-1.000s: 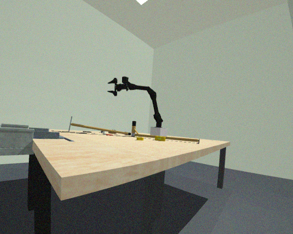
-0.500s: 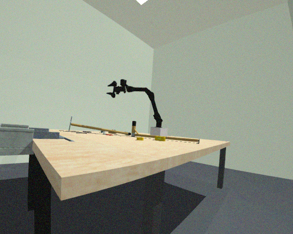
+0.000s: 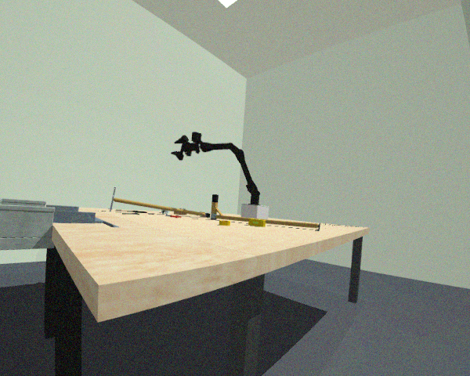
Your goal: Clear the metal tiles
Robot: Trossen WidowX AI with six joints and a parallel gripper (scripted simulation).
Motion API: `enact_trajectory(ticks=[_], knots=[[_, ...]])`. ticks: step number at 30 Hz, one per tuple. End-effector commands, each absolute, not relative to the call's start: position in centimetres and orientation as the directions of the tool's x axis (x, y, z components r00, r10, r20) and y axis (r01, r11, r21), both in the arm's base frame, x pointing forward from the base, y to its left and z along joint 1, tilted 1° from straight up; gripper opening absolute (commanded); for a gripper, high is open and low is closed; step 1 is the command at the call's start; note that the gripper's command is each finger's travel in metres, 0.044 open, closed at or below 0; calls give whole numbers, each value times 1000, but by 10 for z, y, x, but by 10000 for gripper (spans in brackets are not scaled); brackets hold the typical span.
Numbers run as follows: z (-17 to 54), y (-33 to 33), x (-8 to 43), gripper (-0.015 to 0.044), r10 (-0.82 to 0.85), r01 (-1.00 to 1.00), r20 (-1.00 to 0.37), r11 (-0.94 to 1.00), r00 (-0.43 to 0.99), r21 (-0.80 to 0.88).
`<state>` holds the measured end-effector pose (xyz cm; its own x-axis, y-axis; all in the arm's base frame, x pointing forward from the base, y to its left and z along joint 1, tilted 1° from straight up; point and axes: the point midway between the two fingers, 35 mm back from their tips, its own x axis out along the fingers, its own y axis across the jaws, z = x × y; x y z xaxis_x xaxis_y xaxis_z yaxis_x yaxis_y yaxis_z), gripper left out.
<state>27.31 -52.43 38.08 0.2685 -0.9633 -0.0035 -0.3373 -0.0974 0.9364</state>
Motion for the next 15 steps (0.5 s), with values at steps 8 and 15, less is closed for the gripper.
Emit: enact_trajectory(ticks=[8, 15], knots=[[378, -561, 224, 440, -987, -449, 32, -42, 157, 892], [373, -581, 190, 440, -995, -509, 51, -1, 87, 861]])
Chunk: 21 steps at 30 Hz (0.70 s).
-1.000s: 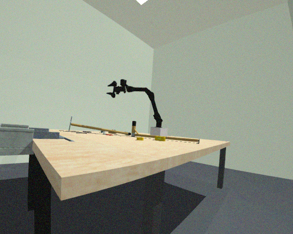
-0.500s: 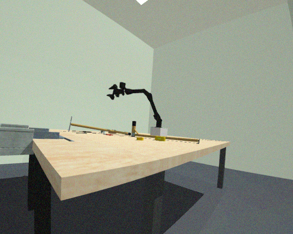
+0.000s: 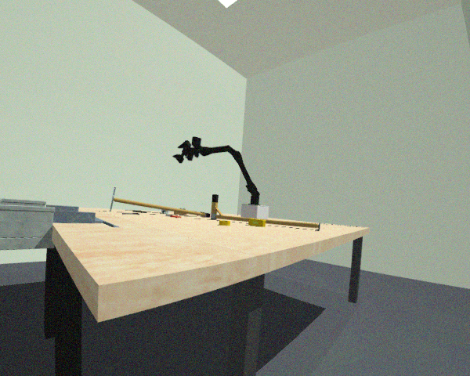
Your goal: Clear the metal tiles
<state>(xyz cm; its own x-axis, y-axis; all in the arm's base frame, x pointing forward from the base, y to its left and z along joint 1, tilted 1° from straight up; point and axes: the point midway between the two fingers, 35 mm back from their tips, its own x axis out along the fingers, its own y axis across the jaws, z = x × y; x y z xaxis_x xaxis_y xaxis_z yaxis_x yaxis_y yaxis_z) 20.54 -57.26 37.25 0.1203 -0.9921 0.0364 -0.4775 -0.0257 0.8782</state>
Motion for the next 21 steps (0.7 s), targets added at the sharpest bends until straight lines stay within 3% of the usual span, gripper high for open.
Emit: enact_trajectory(ticks=[1, 21], knots=[[373, -584, 185, 440, -996, -518, 53, 6, 77, 856], [359, -628, 80, 440, -987, -652, 105, 161, -125, 741]])
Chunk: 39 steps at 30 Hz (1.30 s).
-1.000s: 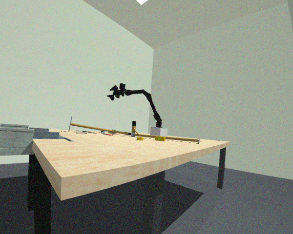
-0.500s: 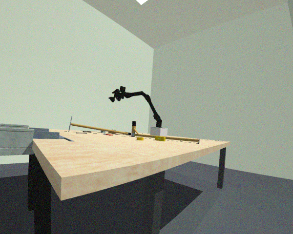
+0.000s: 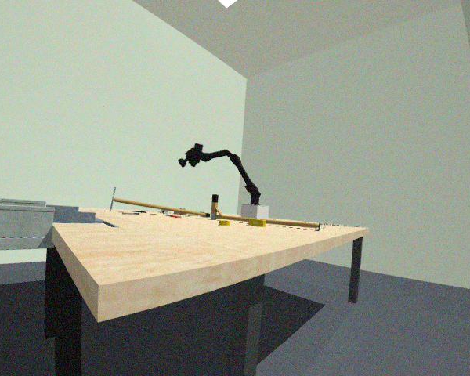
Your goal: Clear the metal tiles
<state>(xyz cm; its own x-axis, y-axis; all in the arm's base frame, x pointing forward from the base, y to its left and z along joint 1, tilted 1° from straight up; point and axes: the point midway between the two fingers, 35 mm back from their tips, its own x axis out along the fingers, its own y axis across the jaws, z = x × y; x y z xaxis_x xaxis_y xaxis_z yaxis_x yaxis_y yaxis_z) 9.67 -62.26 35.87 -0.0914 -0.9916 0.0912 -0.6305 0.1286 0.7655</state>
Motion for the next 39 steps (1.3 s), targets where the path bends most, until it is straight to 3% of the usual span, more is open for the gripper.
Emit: enact_trajectory(ticks=[1, 39], knots=[[358, -629, 74, 440, -985, -657, 108, 170, -135, 735], [326, -648, -150, 440, -848, -727, 202, 526, -490, 441]])
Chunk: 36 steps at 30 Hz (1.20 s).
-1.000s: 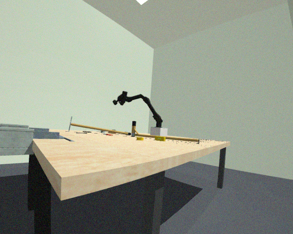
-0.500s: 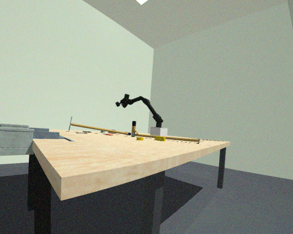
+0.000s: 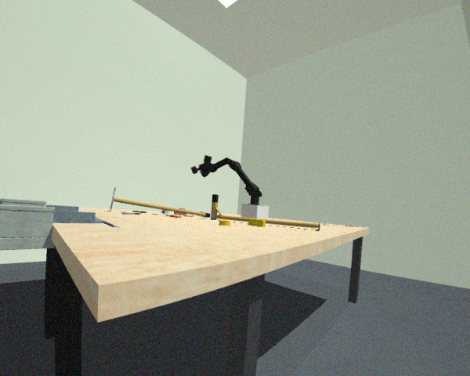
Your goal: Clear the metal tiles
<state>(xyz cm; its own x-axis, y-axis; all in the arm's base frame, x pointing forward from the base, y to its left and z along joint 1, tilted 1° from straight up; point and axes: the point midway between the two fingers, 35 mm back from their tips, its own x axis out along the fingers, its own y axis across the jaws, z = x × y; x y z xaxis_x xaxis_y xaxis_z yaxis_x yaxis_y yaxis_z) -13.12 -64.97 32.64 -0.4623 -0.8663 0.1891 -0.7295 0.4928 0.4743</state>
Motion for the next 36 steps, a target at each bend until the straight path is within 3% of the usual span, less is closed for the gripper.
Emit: enact_trajectory(ticks=[1, 12, 36], knots=[[325, -647, -156, 440, -842, -726, 205, 535, -499, 432], [318, -640, -200, 440, -799, -711, 222, 600, -559, 368], [376, -613, -78, 440, -919, -584, 169, 360, -356, 728]])
